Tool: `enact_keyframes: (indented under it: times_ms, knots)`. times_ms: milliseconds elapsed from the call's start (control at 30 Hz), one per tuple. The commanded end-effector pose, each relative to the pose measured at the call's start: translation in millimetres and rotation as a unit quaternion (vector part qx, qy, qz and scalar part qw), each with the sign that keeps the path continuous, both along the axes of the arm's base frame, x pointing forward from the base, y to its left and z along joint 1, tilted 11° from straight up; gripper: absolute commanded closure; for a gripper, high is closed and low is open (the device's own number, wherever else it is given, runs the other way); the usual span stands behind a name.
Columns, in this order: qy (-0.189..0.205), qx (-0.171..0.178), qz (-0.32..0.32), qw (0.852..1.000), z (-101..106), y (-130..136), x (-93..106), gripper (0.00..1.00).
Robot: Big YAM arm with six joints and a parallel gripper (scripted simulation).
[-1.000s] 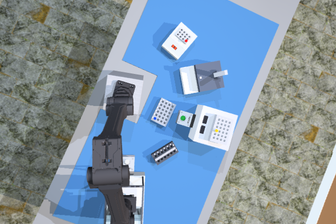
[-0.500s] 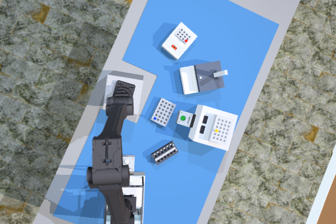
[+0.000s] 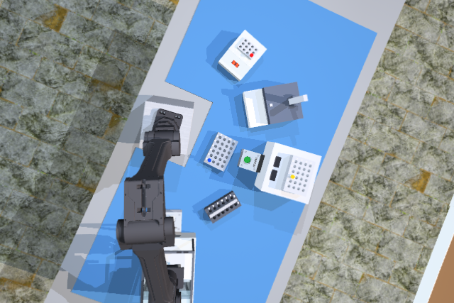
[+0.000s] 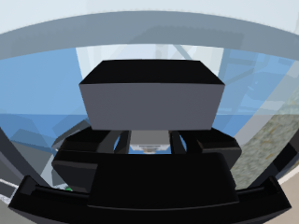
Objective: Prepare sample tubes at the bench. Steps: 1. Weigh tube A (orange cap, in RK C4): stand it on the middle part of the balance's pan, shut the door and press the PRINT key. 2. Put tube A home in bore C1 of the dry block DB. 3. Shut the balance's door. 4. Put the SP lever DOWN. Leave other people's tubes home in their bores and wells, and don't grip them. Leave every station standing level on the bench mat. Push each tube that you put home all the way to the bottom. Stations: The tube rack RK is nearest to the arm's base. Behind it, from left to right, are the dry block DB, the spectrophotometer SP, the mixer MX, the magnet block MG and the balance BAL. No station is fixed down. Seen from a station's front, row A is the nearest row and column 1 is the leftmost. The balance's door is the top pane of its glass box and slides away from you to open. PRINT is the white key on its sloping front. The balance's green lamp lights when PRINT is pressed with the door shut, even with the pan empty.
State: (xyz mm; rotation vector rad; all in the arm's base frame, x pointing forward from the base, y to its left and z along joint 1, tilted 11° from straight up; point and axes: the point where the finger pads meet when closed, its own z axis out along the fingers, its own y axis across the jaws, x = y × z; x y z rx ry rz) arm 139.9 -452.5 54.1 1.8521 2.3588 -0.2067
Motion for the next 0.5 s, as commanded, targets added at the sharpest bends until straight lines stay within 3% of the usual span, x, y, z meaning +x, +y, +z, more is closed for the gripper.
enact_keyframes:
  times_ms: [0,33,100,467]
  knots:
    - [-0.006,-0.014,0.003,1.000,15.1,-18.8,6.1,0.64]
    - [-0.006,-0.015,0.003,1.000,13.3,-20.3,6.6,0.64]
    - [-0.011,-0.030,0.003,0.999,33.9,-19.7,7.0,0.64]
    - [-0.012,-0.030,0.003,0.999,49.4,-15.7,8.7,0.64]
